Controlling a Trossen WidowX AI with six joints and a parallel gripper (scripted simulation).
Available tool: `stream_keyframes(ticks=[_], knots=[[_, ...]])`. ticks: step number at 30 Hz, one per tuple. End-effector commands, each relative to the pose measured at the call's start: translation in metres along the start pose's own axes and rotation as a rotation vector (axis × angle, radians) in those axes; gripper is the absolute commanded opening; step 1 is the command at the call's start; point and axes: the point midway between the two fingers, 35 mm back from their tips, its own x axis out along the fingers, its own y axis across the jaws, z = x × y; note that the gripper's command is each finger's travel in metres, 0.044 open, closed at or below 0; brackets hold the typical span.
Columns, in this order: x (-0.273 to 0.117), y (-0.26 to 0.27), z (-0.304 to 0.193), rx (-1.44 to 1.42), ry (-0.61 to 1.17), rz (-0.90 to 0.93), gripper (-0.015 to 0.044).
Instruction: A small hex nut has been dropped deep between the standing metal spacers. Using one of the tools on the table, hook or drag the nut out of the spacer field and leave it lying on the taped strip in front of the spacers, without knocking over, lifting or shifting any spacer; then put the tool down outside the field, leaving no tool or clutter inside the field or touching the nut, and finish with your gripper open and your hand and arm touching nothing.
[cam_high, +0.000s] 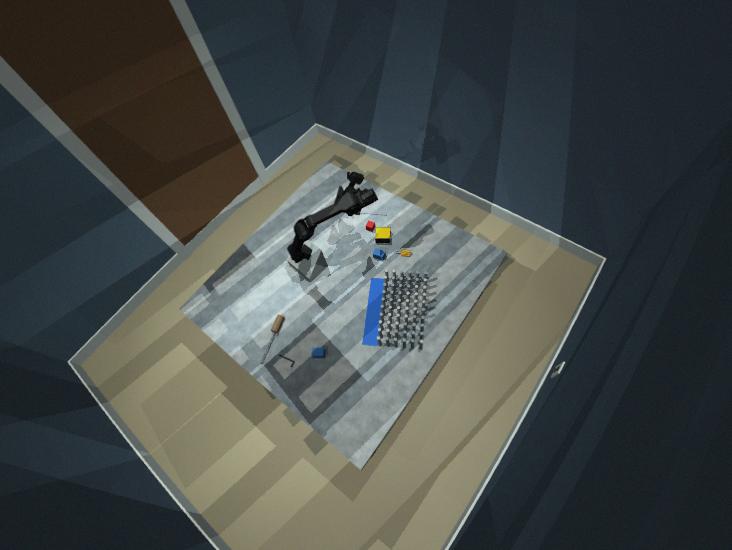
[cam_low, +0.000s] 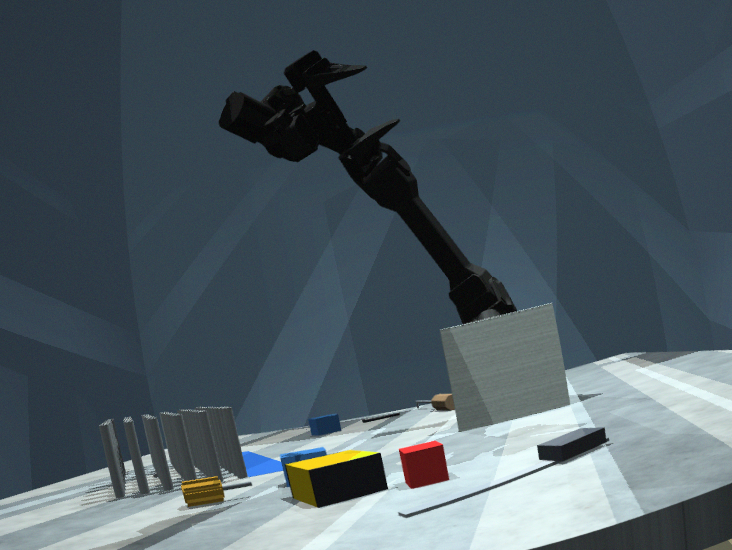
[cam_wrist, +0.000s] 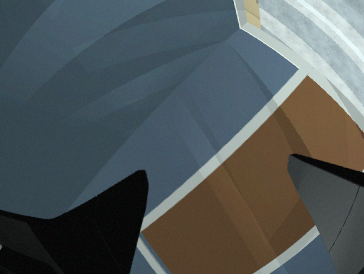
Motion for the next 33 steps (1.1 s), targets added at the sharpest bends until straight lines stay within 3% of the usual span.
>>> stream_keyframes(ticks=[1,16,33], knots=[[-0.002,0.000,0.002,-0.009,-0.007,0.003,0.0426],[-0.158,-0.062,0.134,-0.606,-0.776,0.073,0.0440],[-0.316,-0.193,0.174,-0.692,-1.602,-0.230,0.0440]])
